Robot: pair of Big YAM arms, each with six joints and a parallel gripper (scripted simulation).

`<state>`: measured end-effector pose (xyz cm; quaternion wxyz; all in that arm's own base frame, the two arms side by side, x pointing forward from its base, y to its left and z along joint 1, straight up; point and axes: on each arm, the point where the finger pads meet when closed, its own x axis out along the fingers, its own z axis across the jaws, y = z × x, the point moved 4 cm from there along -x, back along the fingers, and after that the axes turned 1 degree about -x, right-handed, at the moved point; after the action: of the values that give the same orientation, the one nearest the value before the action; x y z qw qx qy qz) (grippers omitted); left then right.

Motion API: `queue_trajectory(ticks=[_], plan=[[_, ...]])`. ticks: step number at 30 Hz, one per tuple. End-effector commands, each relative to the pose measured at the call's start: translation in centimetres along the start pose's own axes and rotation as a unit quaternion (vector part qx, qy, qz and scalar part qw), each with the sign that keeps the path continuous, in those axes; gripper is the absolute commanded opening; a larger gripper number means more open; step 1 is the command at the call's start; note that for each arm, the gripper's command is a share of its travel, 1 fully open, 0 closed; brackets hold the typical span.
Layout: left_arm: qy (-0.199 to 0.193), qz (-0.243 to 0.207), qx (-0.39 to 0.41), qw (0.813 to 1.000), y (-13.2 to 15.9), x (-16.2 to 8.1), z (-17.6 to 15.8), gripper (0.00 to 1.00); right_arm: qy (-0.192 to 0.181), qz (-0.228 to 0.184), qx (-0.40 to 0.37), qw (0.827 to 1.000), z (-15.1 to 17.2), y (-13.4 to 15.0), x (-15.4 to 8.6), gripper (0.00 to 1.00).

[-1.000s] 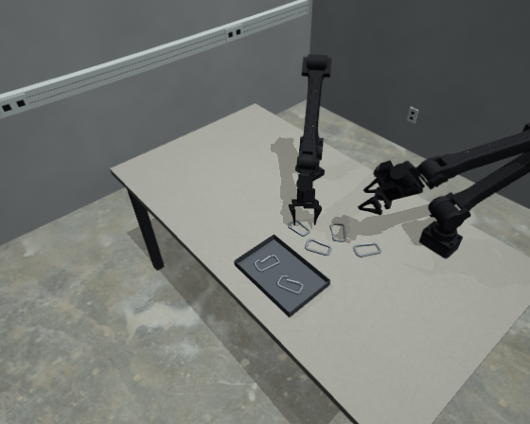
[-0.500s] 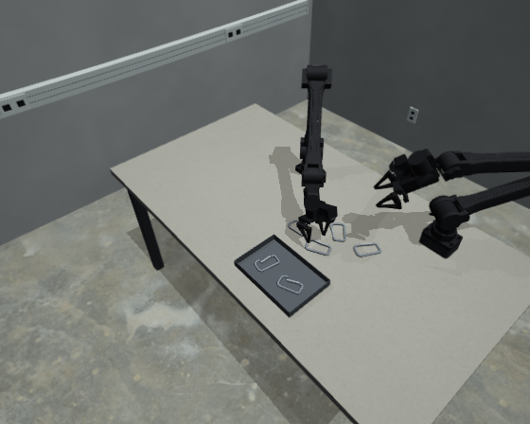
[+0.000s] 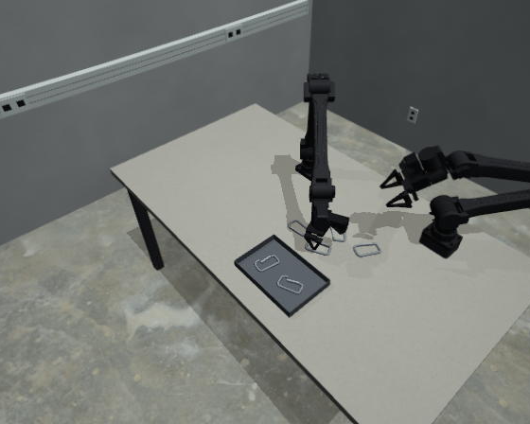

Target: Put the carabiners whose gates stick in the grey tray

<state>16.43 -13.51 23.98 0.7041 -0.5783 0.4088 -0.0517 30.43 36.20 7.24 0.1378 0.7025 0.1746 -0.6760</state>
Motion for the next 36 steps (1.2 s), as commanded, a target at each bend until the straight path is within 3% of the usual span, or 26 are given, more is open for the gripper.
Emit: queue_trajectory(ticks=[1,13,21,22,36], plan=[[-0.004,-0.002,-0.008,1.000,-0.4,-0.1,0.1,1.00,-0.023,0.018,-0.054,0.998,-0.6,-1.3,0.2,0.83],[-0.003,-0.002,-0.008,1.000,-0.4,-0.1,0.1,1.00,-0.009,0.014,-0.037,0.999,-1.2,-1.0,-0.6,0.83],[-0.003,-0.002,-0.008,1.000,-0.4,-0.1,0.1,1.00,-0.014,0.016,-0.040,0.999,-1.9,-0.8,1.5,0.83],[-0.003,-0.002,-0.008,1.000,-0.4,-0.1,0.1,1.00,-0.024,0.020,-0.042,0.999,-0.9,-0.6,2.3,0.83],[-0.003,-0.002,-0.008,1.000,-0.4,-0.1,0.1,1.00,-0.024,0.020,-0.042,0.999,-0.9,-0.5,3.3,0.83]])
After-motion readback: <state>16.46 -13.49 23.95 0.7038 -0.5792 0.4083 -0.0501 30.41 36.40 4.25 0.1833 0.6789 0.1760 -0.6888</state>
